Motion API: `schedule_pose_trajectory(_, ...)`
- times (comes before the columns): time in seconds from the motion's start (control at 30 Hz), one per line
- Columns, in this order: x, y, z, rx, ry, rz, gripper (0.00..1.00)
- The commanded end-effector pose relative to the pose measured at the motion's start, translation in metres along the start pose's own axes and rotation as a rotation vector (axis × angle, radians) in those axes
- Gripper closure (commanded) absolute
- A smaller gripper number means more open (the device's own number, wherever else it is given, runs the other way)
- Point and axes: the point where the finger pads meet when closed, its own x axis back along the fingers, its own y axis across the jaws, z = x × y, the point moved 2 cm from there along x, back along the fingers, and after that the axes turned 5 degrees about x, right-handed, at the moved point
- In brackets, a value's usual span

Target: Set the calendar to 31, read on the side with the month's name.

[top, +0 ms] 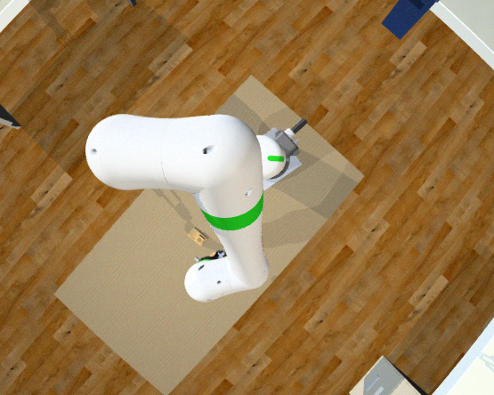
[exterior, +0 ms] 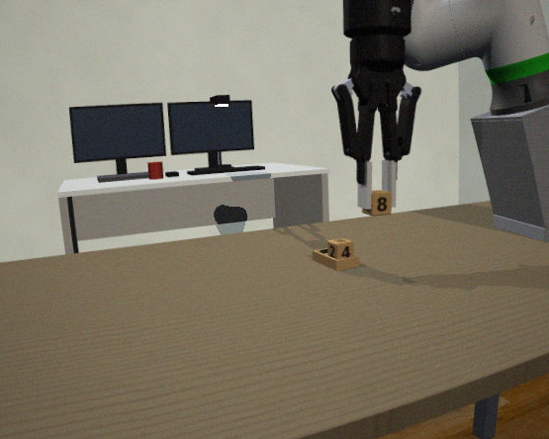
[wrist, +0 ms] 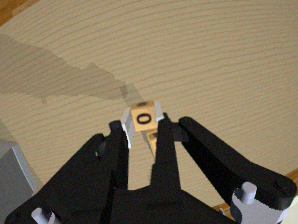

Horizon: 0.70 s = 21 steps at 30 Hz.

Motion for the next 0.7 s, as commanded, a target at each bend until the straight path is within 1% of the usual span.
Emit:
schedule_pose_trajectory(0.0, 0.0001, 0.001, -0.0035, 0.096, 0.017, 0.021, 0.83)
schedule_pose_trajectory(0.53, -0.0001, 0.0011, -0.0042, 0.115, 0.017, 0.021, 0.83)
schedule_pose_trajectory(0.67, -0.0034, 0.0011, -0.0042, 0.115, 0.017, 0.021, 0.83)
